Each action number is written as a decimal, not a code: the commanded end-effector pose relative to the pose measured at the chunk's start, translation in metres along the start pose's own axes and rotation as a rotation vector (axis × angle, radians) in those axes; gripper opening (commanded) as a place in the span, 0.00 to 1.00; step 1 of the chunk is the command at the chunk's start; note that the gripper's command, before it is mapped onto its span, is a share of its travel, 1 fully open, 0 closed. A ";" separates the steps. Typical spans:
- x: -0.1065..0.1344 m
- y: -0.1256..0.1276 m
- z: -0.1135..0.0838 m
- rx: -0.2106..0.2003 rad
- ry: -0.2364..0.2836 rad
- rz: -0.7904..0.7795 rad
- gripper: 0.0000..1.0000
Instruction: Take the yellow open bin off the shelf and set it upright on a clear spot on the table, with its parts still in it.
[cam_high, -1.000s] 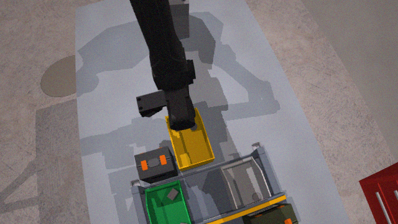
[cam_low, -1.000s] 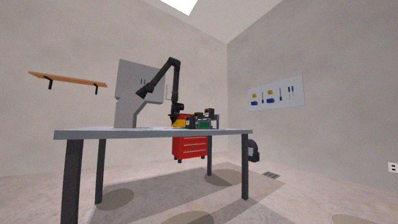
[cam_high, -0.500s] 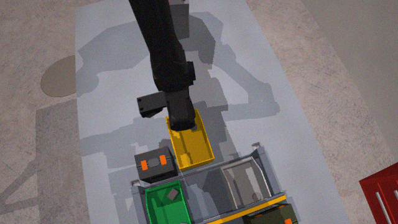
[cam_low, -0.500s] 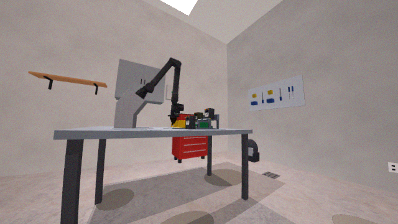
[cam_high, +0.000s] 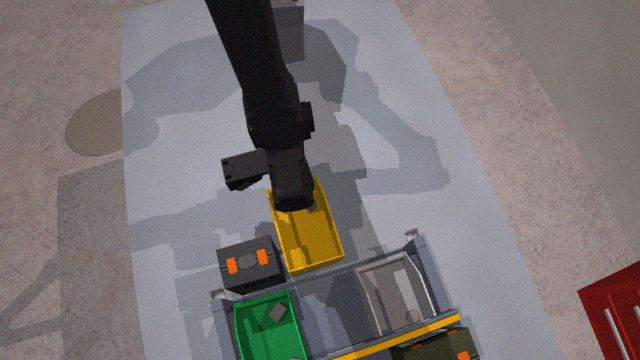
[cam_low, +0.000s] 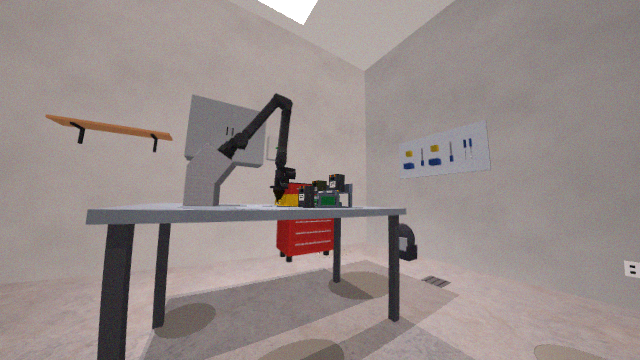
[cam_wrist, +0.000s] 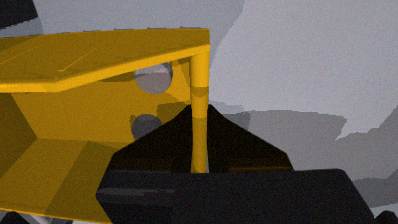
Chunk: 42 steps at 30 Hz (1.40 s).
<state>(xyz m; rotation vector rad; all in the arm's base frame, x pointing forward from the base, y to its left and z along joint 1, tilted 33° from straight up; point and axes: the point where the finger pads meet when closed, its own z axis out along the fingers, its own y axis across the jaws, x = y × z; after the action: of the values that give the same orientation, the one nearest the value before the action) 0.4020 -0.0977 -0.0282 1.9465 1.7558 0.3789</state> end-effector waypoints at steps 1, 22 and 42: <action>-0.004 0.006 0.001 -0.018 -0.004 -0.007 0.00; -0.004 0.003 0.008 -0.009 -0.003 -0.008 0.00; -0.004 0.003 0.008 -0.010 -0.003 -0.008 0.00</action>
<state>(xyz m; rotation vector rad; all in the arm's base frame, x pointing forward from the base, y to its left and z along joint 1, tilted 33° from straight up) 0.4054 -0.0988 -0.0319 1.9440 1.7536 0.3816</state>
